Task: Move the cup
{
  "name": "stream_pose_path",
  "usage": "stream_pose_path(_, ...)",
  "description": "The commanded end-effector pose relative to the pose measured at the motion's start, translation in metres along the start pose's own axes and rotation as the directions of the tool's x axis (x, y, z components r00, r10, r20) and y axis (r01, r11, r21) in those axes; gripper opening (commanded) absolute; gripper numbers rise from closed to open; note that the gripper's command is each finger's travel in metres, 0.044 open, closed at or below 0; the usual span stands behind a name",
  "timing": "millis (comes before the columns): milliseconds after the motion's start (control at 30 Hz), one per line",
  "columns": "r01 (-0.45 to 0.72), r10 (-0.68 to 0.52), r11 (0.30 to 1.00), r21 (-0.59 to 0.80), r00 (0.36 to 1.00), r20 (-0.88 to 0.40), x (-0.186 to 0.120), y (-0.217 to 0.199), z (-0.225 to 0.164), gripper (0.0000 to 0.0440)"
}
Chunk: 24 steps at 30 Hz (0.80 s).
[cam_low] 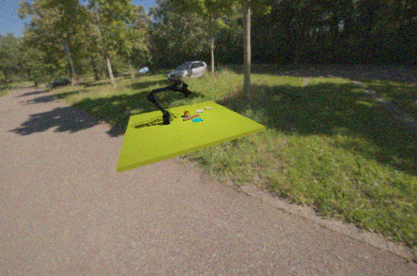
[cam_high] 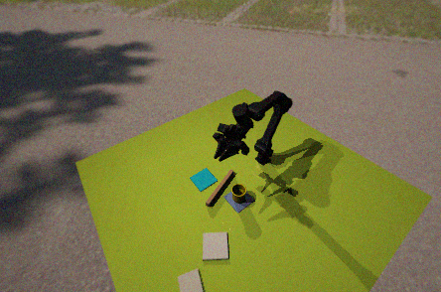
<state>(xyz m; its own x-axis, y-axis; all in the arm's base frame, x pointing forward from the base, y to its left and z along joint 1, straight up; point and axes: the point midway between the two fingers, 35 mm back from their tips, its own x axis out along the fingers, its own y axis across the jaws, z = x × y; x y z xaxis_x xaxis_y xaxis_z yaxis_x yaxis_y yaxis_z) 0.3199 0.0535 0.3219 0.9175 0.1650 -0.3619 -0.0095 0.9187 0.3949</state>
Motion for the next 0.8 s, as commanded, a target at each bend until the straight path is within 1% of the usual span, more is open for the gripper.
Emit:
stream_pose_path(0,-0.001,0.002,0.999,0.047,0.999,-0.04,0.0,0.006,-0.001,0.0153)
stream_pose_path(367,0.053,-0.015,0.978,0.201,0.983,-0.184,0.002,0.018,-0.011,0.0162)
stream_pose_path(767,0.17,-0.047,0.925,0.34,0.939,-0.342,0.003,0.028,-0.026,0.0165)
